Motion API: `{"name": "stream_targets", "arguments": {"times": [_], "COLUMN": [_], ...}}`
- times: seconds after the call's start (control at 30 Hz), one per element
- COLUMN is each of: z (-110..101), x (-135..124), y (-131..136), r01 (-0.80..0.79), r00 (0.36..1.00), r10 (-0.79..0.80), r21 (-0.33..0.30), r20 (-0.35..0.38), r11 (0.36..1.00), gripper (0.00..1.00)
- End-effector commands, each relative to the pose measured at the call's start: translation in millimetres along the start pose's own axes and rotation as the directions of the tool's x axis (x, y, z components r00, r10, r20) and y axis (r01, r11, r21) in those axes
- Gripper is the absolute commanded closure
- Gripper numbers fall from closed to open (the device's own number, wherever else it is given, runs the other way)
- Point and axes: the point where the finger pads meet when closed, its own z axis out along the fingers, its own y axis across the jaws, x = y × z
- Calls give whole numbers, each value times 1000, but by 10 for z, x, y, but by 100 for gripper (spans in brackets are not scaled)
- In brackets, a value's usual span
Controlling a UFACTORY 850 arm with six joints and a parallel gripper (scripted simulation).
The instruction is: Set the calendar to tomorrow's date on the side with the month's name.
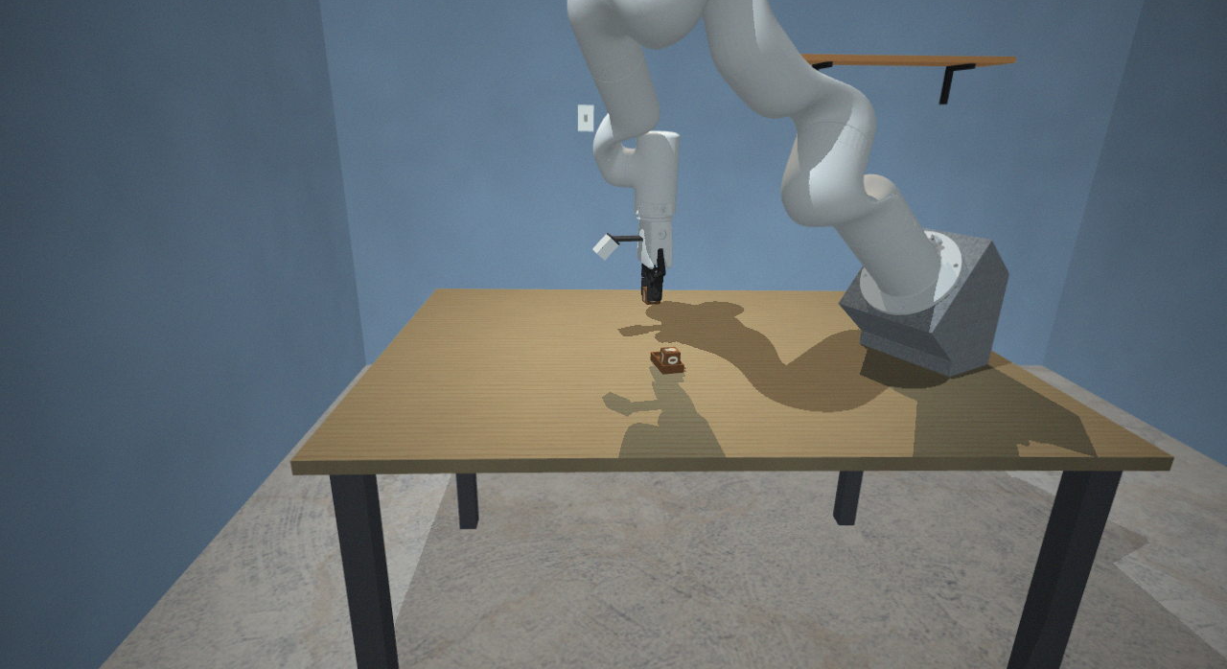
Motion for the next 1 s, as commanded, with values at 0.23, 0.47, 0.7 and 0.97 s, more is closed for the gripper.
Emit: {"name": "stream_targets", "arguments": {"times": [0.23,0.47,0.7,0.97], "z": [14,111,381,669], "x": [5,3,-3,-10], "y": [4,5,7,9], "r01": [0,1,1,1], "r00": [1000,1000,1000,1000], "r10": [0,-1,-1,-1], "r21": [0,1,1,1], "r20": [0,3,3,3], "r11": [1000,1000,1000,1000], "gripper": [71,71,71,71]}}
